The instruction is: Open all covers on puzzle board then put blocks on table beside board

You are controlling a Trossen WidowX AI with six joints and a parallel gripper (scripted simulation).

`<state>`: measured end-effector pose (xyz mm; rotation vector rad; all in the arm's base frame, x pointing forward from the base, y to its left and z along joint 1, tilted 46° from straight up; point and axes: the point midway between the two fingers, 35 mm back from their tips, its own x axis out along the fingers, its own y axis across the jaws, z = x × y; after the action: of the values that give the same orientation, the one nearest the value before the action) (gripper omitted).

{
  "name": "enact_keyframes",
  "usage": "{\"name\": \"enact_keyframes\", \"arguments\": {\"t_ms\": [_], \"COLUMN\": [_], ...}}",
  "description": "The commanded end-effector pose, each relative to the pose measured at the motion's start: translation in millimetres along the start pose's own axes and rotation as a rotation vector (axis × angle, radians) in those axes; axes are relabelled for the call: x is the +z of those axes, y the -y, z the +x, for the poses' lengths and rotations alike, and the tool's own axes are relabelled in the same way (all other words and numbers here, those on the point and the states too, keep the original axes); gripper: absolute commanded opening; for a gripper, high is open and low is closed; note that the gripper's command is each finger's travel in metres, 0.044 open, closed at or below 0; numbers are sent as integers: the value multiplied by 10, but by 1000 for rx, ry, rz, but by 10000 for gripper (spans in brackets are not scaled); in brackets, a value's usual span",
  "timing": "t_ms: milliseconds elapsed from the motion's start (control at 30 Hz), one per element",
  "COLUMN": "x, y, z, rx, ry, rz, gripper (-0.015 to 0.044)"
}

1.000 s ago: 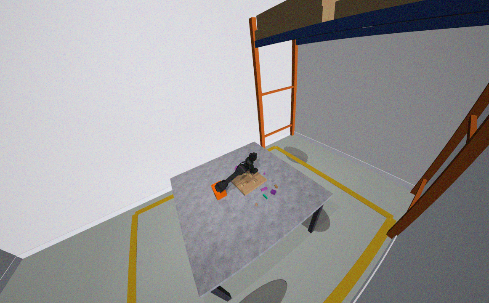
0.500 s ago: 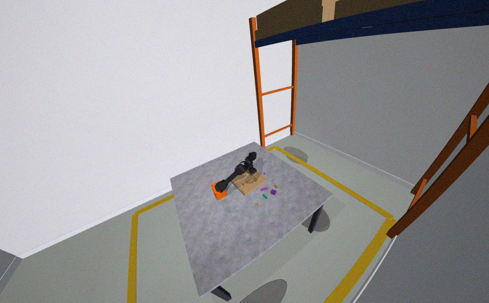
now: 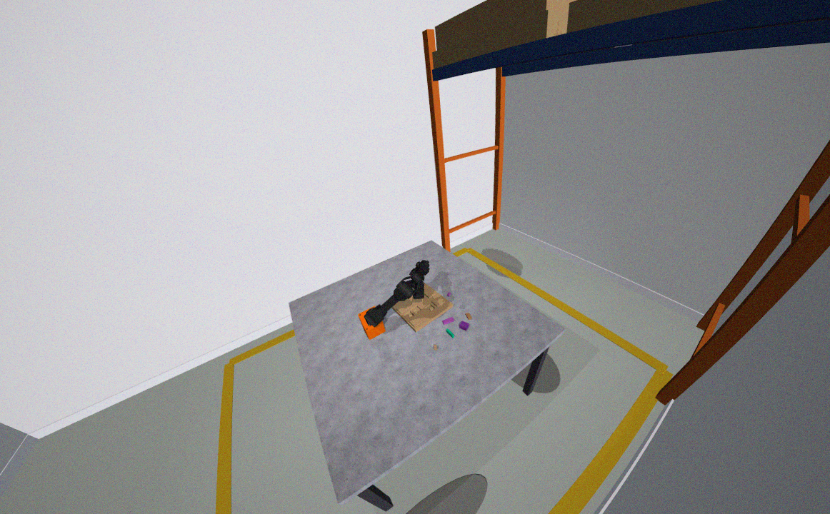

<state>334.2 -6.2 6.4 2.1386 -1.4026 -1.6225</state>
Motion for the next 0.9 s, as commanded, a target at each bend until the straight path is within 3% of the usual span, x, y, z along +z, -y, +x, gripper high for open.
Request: {"name": "enact_keyframes", "arguments": {"t_ms": [0, 500, 867], "x": [156, 684, 704], "y": [-186, -813, -818], "z": [-17, 6, 206], "rx": [0, 4, 2], "ry": [6, 11, 12], "rz": [-52, -288, -298], "gripper": [0, 0, 0]}}
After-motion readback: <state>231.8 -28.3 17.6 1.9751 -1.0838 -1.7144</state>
